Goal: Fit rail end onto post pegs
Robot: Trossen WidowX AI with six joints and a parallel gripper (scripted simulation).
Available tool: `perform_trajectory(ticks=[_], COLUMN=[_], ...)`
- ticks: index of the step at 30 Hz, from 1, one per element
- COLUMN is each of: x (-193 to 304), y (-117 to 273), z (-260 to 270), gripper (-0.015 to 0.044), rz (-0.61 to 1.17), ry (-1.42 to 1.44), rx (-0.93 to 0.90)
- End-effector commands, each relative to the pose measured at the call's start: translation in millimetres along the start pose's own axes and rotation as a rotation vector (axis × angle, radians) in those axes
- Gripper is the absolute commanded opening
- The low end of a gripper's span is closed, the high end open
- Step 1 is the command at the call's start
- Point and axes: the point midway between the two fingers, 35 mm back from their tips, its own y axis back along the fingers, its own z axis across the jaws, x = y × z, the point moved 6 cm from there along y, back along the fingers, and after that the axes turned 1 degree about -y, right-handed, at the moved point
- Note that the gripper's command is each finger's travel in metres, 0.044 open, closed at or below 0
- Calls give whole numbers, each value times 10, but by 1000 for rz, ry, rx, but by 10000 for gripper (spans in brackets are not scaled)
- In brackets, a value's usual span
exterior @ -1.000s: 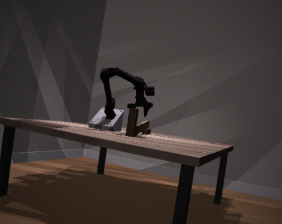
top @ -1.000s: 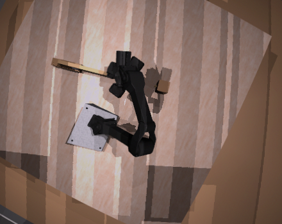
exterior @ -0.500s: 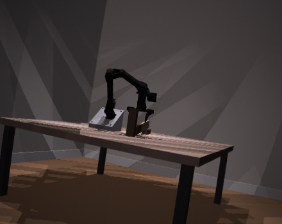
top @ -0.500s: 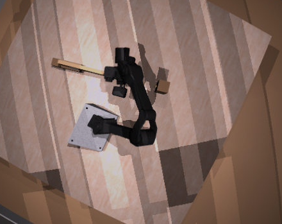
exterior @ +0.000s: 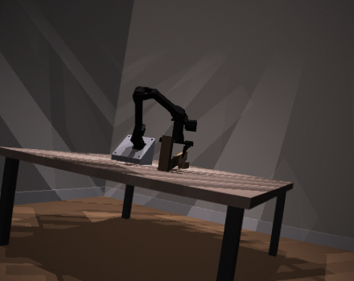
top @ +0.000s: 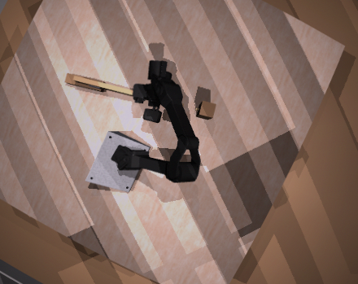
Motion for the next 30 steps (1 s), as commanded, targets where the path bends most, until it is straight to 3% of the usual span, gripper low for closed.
perform_trajectory(ticks=[1,29,30], x=[-4,8,8], y=[-94,-510,-510], z=[10,39,39], gripper=[440,440,414], rz=[5,10,10], ry=[7,6,6], rx=[-7,-8,-8])
